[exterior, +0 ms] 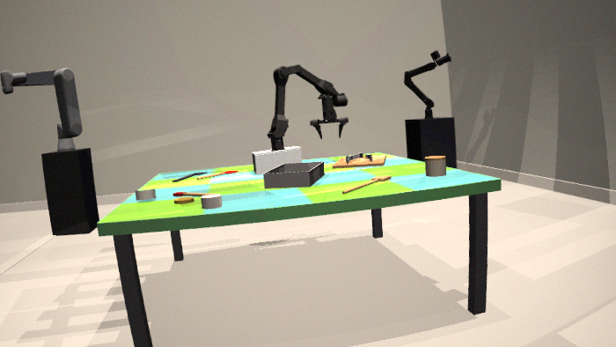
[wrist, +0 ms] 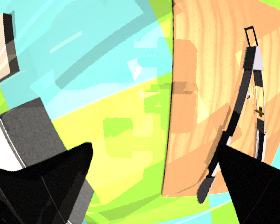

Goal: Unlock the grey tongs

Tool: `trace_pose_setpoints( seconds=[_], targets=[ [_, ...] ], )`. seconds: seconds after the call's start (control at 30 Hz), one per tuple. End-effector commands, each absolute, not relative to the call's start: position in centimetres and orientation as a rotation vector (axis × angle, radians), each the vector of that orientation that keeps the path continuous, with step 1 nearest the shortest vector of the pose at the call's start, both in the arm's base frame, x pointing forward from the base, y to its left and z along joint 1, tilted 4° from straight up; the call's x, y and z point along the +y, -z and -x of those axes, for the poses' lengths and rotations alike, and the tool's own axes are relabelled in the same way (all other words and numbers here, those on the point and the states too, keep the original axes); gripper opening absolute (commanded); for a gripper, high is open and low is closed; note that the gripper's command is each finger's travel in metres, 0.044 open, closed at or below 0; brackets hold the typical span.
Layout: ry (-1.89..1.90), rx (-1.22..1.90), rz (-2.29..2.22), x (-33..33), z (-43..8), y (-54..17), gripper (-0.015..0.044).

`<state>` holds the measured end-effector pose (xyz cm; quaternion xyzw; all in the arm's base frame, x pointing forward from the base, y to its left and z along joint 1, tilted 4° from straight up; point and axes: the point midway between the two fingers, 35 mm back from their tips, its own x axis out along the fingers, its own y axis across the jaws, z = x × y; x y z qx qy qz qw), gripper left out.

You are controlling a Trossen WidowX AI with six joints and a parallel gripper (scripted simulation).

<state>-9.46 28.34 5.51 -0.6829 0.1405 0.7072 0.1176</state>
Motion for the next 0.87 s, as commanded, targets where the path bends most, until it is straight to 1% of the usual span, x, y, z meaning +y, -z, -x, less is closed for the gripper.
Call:
trace_pose_setpoints(
  seconds=[0.0, 0.17, 0.83],
  targets=[
    [-2.067, 0.420, 1.998, 28.1, 9.4, -6.7, 0.0440],
    [-2.069, 0.409, 1.996, 28.2, 9.1, -10.5, 0.0440],
    [-2.069, 0.409, 1.996, 28.2, 9.1, -10.5, 0.0440]
  ],
)
